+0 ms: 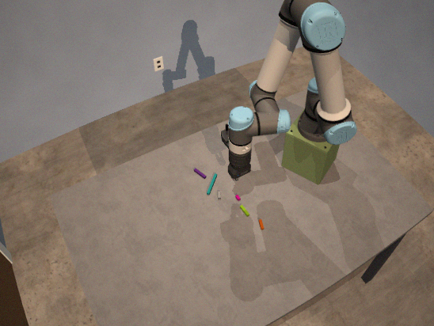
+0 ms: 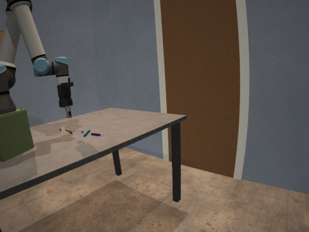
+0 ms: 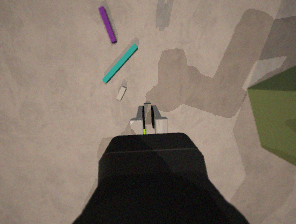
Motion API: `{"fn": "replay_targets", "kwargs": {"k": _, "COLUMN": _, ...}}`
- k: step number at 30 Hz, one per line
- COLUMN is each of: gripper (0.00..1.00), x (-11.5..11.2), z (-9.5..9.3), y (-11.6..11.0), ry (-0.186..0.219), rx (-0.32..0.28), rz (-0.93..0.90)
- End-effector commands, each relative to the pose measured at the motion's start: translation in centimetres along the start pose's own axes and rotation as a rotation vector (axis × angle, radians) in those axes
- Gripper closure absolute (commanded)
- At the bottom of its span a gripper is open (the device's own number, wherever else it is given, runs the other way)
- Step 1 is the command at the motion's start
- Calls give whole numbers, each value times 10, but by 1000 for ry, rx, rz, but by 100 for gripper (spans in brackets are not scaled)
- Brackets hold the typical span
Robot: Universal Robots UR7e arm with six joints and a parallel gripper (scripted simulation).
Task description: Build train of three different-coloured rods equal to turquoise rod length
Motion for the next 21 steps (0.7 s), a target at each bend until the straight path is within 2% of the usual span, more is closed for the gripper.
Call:
{"fn": "replay_targets", "kwargs": {"k": 1, "gripper": 76, "x": 0, "z": 0, "y": 0, "ry": 1, "rx": 0, "rz": 0}}
{"fn": "replay_targets", "kwargs": {"k": 11, "gripper": 76, "x": 0, "z": -6, "y": 0, "ry": 1, "rx": 0, "rz": 1}}
{"fn": "replay_targets", "kwargs": {"k": 21, "gripper": 76, "x": -1, "z": -30, "y": 0, "ry": 1, "rx": 0, "rz": 1}}
Point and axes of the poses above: the point where the finger pads meet when closed, its own z axis back along the fingers, its own x axis across the jaws, y = z × x, the point moved 3 cm from there along z, back along the fingers, and after that the axes turned 15 degrees about -z, right-handed, at the moved point
